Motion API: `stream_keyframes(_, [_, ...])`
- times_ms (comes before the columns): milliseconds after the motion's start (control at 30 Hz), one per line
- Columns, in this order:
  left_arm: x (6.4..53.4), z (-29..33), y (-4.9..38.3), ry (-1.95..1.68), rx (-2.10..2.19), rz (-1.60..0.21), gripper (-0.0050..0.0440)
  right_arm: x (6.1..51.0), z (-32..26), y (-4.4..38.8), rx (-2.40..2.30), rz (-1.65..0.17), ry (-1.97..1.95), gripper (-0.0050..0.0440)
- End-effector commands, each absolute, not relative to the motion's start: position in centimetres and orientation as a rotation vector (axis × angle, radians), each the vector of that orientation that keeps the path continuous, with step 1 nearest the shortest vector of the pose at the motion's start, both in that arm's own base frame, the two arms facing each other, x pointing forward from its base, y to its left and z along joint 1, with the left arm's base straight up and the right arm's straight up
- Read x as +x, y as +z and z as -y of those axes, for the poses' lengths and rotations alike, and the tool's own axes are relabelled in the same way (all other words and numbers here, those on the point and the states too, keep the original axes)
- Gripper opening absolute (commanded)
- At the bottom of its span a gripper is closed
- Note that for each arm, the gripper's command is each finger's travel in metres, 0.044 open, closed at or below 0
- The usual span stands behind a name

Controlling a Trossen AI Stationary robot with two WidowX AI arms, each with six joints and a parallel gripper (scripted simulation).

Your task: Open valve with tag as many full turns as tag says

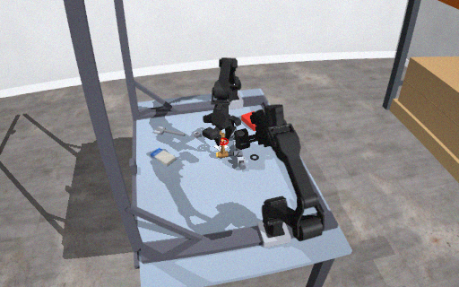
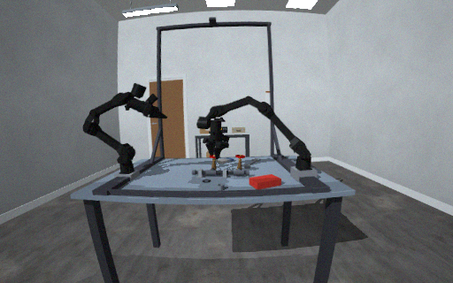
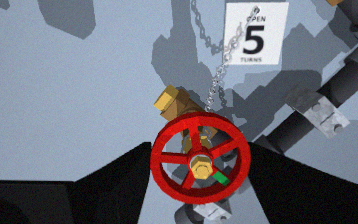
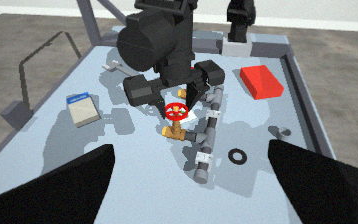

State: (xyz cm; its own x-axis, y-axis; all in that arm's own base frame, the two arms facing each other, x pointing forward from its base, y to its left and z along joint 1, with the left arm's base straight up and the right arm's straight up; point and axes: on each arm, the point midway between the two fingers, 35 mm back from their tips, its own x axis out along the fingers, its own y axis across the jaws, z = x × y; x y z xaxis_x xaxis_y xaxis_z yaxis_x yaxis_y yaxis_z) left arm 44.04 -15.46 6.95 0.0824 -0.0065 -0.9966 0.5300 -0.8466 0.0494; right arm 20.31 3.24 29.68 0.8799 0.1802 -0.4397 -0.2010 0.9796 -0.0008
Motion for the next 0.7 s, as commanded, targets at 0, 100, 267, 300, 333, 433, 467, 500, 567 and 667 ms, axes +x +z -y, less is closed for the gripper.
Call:
stream_keyframes(0, [44.5, 15.5, 8.4, -1.77, 1.989, -0.489, 0.0231, 20.3, -3.3, 30.3, -0.047, -0.44, 0.201, 0.04])
stream_keyframes(100, [44.3, 15.4, 8.1, -1.781, 1.984, -0.496, 0.0211, 20.3, -3.3, 30.3, -0.047, -0.44, 0.201, 0.04])
stream_keyframes(267, [44.2, 15.4, 8.5, -1.771, 1.988, -0.49, 0.0204, 20.3, -3.3, 30.3, -0.047, -0.44, 0.201, 0.04])
stream_keyframes(300, [44.2, 15.4, 8.5, -1.76, 1.975, -0.505, 0.0212, 20.3, -3.3, 30.3, -0.047, -0.44, 0.201, 0.04])
stream_keyframes(333, [44.2, 15.4, 8.5, -1.746, 1.959, -0.524, 0.0212, 20.3, -3.3, 30.3, -0.047, -0.44, 0.201, 0.04])
stream_keyframes(433, [44.2, 15.4, 8.5, -1.68, 1.88, -0.609, 0.0212, 20.3, -3.3, 29.7, -0.047, -0.446, 0.201, 0.04])
stream_keyframes(467, [44.2, 15.4, 8.5, -1.66, 1.857, -0.633, 0.0212, 20.3, -3.3, 29.5, -0.047, -0.446, 0.201, 0.04])
stream_keyframes(500, [44.2, 15.4, 8.5, -1.64, 1.834, -0.656, 0.0212, 20.2, -3.3, 29.4, -0.047, -0.446, 0.201, 0.04])
stream_keyframes(567, [44.2, 15.5, 8.5, -1.601, 1.784, -0.698, 0.0212, 20.2, -3.3, 28.9, -0.047, -0.446, 0.202, 0.04])
stream_keyframes(667, [44.2, 15.5, 8.6, -1.539, 1.712, -0.763, 0.0212, 20.1, -3.3, 28.0, -0.047, -0.446, 0.203, 0.04])
